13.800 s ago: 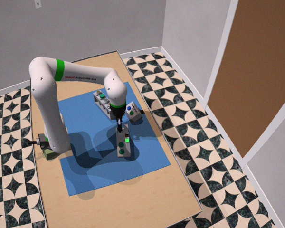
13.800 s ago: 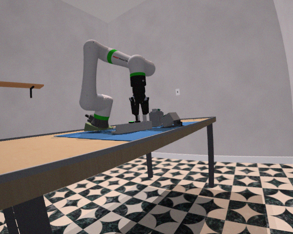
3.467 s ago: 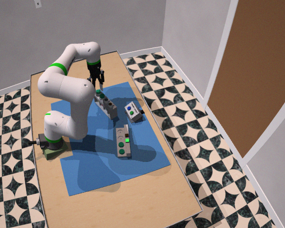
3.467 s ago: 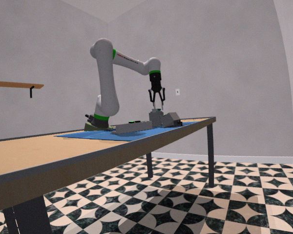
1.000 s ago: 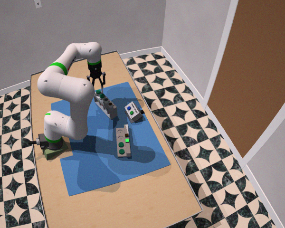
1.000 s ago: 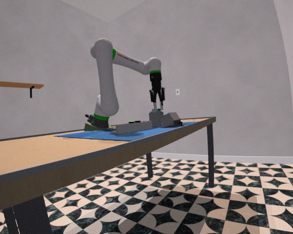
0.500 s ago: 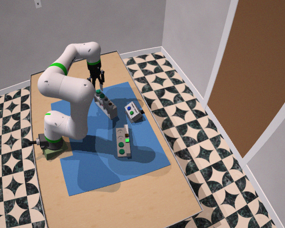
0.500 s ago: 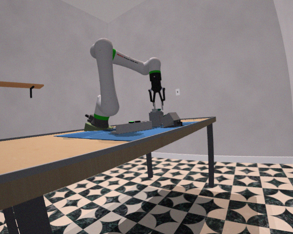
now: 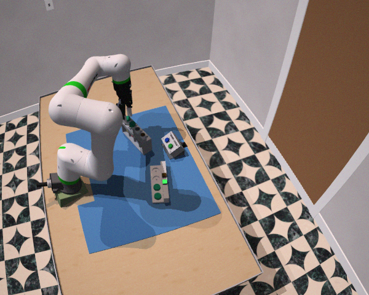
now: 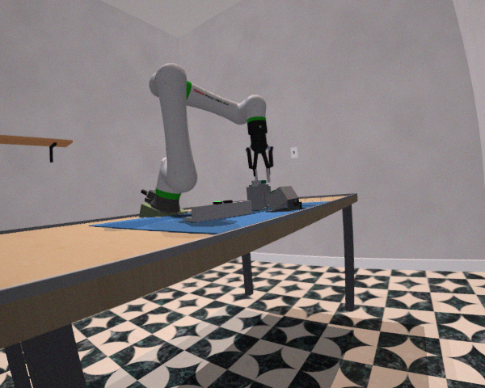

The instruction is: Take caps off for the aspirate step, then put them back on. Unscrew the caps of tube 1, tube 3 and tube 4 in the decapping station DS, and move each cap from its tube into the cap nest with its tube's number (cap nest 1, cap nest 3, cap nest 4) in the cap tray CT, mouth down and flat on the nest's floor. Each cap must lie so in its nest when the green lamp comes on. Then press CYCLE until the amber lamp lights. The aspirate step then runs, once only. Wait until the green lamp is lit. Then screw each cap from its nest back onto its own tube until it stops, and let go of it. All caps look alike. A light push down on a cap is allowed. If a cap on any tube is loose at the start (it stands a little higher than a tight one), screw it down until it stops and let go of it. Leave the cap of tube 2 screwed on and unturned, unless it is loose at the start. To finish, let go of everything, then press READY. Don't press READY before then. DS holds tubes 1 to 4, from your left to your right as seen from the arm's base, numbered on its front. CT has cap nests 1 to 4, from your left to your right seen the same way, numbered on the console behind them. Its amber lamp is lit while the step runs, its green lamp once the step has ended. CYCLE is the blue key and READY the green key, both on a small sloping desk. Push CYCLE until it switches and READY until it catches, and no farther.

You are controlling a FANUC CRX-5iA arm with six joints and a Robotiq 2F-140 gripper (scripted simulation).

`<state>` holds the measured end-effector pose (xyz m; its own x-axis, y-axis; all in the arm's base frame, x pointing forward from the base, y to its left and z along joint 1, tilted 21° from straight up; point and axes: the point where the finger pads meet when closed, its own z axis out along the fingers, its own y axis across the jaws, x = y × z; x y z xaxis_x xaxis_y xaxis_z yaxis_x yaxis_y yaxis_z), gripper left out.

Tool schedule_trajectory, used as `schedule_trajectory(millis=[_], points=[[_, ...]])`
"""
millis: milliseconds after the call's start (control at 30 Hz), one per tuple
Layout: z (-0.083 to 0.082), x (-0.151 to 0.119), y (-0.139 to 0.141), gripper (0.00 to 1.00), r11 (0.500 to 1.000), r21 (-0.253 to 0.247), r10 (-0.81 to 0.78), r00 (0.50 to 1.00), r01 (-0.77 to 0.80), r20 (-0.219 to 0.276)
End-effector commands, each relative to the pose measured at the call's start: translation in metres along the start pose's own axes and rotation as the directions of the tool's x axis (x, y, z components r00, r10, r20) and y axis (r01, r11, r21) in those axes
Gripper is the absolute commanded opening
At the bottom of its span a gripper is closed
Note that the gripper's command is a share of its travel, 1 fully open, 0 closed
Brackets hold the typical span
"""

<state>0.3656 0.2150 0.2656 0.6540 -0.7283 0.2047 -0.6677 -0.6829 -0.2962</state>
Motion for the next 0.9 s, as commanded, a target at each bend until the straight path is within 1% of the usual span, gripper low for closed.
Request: schedule_trajectory(millis=[0,467,567,667,733,867], points=[[-0.0002,0.0000,-0.0002,0.00,1.000,-0.005,-0.017,1.000,0.017,0.011],[-0.0002,0.0000,-0.0002,0.00,1.000,-0.005,-0.017,1.000,0.017,0.011],[-0.0002,0.0000,-0.0002,0.00,0.991,-0.006,0.132,0.991,-0.132,0.010],[-0.0001,0.0000,-0.0002,0.00,0.960,-0.008,0.279,0.960,-0.279,0.009],[0.0000,0.0000,-0.0002,0.00,0.928,-0.009,0.373,0.928,-0.373,0.009],[0.0001,0.0000,-0.0002,0.00,0.845,-0.011,0.534,0.845,-0.534,0.008]])
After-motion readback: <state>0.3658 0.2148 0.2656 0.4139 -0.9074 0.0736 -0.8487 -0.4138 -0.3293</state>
